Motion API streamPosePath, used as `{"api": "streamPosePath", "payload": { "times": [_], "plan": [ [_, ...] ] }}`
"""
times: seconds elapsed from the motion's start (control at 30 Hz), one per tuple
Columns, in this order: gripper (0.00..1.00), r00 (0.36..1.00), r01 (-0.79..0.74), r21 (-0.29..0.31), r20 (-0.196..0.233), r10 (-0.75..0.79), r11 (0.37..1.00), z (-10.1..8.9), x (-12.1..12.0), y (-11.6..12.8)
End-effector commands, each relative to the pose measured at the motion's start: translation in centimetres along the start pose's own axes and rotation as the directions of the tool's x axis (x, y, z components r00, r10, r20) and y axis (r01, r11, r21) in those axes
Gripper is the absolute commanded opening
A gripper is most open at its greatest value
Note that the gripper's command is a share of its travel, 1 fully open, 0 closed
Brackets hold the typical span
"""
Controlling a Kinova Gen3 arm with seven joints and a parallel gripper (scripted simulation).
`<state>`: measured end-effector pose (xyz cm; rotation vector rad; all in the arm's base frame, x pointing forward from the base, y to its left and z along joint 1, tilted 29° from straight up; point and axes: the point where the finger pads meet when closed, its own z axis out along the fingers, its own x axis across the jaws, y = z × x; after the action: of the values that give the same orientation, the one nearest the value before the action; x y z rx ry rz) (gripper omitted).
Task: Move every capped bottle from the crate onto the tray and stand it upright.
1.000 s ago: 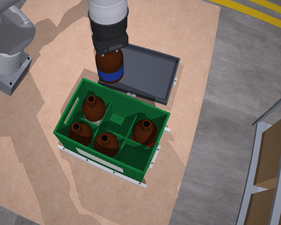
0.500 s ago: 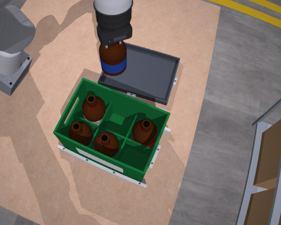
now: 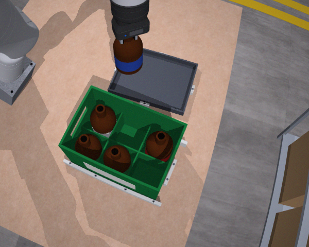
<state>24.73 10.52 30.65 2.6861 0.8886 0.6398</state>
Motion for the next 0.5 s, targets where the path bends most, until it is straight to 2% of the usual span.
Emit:
{"api": "streamPosePath", "payload": {
  "times": [0.0,0.47],
  "plan": [
    [0.00,1.000,0.007,-0.005,0.007,-0.007,1.000,0.1,0.1,-0.2],
    [0.00,1.000,0.007,-0.004,0.006,-0.007,1.000,0.2,1.8,-2.3]
  ]
}}
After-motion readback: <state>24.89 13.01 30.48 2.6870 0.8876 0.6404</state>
